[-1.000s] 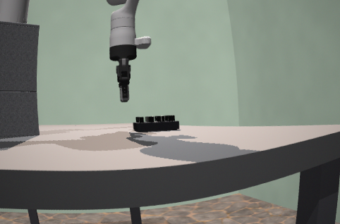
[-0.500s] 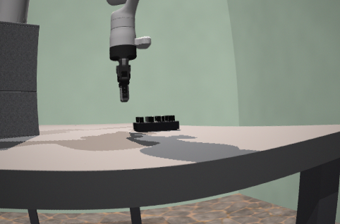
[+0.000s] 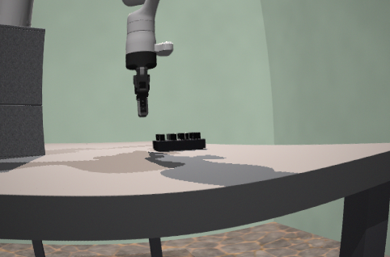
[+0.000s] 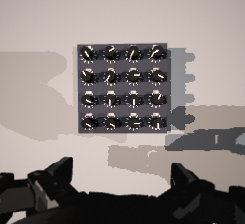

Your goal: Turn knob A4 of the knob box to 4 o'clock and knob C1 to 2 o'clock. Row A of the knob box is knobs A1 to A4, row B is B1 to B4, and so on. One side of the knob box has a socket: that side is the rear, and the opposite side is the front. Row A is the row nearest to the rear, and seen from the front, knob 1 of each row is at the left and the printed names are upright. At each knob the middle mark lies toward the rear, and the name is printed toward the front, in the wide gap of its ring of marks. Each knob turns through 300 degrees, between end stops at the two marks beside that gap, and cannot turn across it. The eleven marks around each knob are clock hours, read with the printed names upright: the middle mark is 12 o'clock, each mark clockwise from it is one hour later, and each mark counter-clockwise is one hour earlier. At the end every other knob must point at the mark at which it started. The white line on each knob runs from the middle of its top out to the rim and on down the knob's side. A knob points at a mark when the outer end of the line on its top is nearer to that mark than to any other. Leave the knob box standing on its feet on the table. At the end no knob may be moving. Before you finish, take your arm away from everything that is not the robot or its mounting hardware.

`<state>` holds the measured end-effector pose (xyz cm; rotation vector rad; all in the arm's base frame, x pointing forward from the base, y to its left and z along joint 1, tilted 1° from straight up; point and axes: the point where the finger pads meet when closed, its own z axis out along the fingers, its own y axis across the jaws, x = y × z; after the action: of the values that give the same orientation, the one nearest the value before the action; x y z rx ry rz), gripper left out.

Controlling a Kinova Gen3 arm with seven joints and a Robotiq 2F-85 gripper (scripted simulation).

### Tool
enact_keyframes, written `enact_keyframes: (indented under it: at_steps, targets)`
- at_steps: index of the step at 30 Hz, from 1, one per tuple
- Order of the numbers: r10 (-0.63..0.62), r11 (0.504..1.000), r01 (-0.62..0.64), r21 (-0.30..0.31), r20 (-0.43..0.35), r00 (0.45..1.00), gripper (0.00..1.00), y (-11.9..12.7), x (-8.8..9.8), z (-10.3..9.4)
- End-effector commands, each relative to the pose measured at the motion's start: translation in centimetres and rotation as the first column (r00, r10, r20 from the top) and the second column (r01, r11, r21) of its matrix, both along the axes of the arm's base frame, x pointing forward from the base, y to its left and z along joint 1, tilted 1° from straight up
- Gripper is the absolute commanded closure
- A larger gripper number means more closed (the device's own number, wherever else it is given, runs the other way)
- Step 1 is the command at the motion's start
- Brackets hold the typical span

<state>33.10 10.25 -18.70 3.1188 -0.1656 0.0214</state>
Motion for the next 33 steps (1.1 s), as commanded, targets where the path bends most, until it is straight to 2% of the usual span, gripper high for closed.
enact_keyframes:
  at_steps: [1, 10, 15, 19, 24, 26, 30, 33]
  targets:
    - [-0.003, 1.000, 0.003, 0.001, 0.002, 1.000, 0.00, 0.0, 0.1, 0.0]
    - [-0.065, 0.998, 0.065, 0.001, 0.012, 0.998, 0.00, 0.1, 0.4, 0.1]
    - [-0.173, 0.985, 0.173, 0.003, 0.030, 0.984, 0.00, 0.1, 1.0, 0.1]
    - [-0.302, 0.953, 0.302, 0.010, 0.049, 0.952, 0.00, 0.1, 1.7, 0.1]
    - [-0.505, 0.863, 0.505, 0.029, 0.074, 0.860, 0.00, 0.1, 2.7, 0.2]
    - [-0.505, 0.863, 0.505, 0.029, 0.074, 0.860, 0.00, 0.1, 2.7, 0.2]
    - [-0.680, 0.732, 0.679, 0.052, 0.089, 0.727, 0.00, 0.1, 3.5, 0.4]
    - [-0.802, 0.596, 0.800, 0.074, 0.094, 0.589, 0.00, 0.1, 4.1, 0.5]
